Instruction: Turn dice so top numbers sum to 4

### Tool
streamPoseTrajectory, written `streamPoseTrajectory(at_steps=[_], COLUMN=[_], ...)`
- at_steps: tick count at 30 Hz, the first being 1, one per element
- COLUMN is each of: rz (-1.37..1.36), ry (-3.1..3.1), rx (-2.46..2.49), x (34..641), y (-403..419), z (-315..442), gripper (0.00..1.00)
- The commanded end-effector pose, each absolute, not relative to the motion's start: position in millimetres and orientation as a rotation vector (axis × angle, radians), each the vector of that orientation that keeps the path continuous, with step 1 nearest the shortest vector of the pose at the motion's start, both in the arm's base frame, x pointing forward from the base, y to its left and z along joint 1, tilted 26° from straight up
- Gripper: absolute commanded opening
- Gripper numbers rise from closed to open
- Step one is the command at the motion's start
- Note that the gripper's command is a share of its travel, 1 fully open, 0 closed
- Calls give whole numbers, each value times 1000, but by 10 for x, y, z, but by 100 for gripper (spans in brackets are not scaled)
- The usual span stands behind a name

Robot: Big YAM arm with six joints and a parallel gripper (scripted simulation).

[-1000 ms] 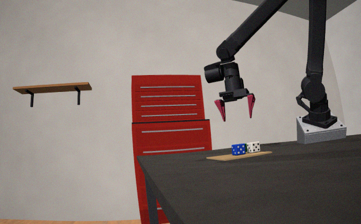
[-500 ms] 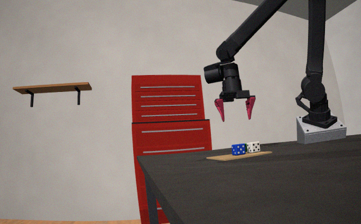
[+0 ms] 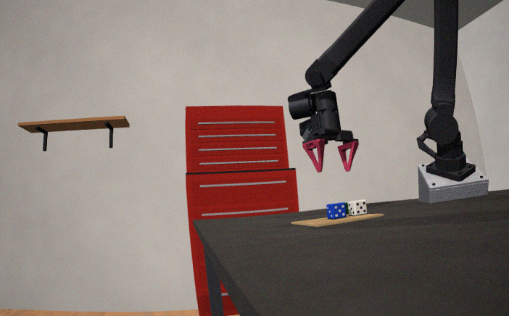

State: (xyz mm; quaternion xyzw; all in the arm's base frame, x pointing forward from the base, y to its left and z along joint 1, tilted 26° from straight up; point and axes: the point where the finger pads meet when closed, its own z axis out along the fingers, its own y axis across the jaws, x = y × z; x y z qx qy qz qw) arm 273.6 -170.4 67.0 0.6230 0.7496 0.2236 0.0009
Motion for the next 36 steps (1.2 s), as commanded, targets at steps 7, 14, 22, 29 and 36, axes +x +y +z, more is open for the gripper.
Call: streamPoseTrajectory(at_steps=[7, 14, 22, 29, 36], rz=[666, 652, 608, 555, 524], ry=[2606, 2694, 2788, 2814, 2817], rx=[1425, 1187, 759, 417, 128], x=[2752, 2747, 2745, 2748, 2739], y=[-1709, -1700, -1693, -1692, -1684], z=[637, 590, 555, 562, 507], gripper=[100, 100, 100, 100, 100])
